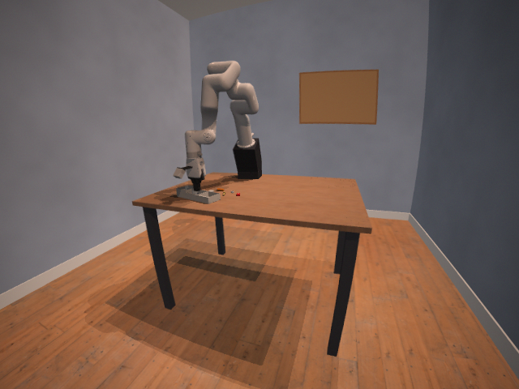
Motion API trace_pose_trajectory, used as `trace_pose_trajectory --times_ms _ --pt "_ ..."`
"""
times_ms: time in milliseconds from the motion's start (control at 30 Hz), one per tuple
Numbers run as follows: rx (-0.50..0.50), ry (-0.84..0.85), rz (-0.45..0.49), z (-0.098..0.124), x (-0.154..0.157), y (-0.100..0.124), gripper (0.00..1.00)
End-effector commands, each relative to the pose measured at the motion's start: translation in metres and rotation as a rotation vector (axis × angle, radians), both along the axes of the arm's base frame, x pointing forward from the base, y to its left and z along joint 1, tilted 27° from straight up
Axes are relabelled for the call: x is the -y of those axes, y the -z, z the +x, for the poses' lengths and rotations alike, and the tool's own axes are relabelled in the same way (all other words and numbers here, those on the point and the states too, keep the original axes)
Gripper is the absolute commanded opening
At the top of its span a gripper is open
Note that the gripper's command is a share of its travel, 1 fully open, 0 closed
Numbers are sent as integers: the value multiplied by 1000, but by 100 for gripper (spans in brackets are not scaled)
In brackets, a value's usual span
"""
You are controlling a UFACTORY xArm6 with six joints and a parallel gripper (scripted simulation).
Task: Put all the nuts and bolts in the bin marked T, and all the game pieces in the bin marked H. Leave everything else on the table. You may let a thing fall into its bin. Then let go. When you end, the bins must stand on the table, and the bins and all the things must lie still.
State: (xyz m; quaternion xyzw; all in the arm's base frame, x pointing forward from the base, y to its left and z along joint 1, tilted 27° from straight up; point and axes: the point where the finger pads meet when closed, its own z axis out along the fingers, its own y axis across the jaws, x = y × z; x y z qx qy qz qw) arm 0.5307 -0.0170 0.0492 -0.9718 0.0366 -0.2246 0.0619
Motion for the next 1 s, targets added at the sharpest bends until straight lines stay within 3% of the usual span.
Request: trace_pose_trajectory --times_ms 0,267,967 --pt "7 -1 2 6 -1 8 7" --pt "7 -1 2 13 -2 21 7" --pt "7 -1 2 13 -2 21 7"
